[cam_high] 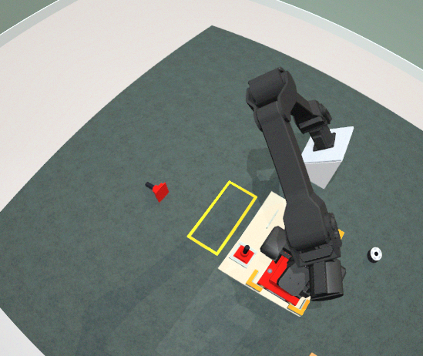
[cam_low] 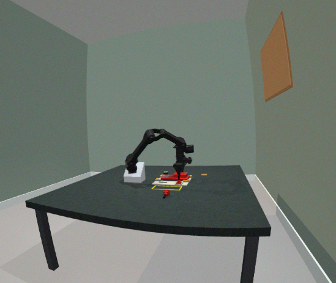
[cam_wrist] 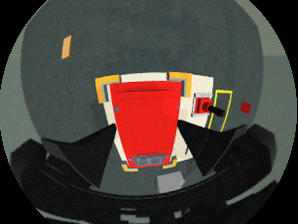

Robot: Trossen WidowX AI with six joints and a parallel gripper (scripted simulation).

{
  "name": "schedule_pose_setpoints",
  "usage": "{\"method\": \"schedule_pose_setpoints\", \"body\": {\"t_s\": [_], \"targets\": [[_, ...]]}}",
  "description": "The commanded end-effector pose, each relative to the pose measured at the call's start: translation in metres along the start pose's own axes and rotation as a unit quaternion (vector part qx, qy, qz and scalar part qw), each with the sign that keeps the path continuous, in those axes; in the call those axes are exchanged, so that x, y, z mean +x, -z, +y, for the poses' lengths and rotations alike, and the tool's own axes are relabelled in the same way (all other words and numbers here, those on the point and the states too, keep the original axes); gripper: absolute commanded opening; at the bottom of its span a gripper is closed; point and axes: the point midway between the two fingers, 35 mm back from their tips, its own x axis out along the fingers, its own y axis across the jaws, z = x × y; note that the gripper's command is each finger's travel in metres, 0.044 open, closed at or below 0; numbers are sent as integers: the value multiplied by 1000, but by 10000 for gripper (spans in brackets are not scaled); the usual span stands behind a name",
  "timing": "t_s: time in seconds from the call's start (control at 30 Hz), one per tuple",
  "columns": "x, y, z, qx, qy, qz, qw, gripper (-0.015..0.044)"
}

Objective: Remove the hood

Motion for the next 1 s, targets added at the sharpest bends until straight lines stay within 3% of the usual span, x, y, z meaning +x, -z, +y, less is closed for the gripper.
{"method": "schedule_pose_setpoints", "body": {"t_s": [0.0,0.47,0.57,0.9,0.97], "targets": [[4,2,-1,-5,4,2,1000,440],[10,2,-2,-5,4,1,1000,440],[7,0,0,0,0,0,1000,361],[7,0,0,0,0,0,1000,295],[7,0,0,0,0,0,1000,242]]}}
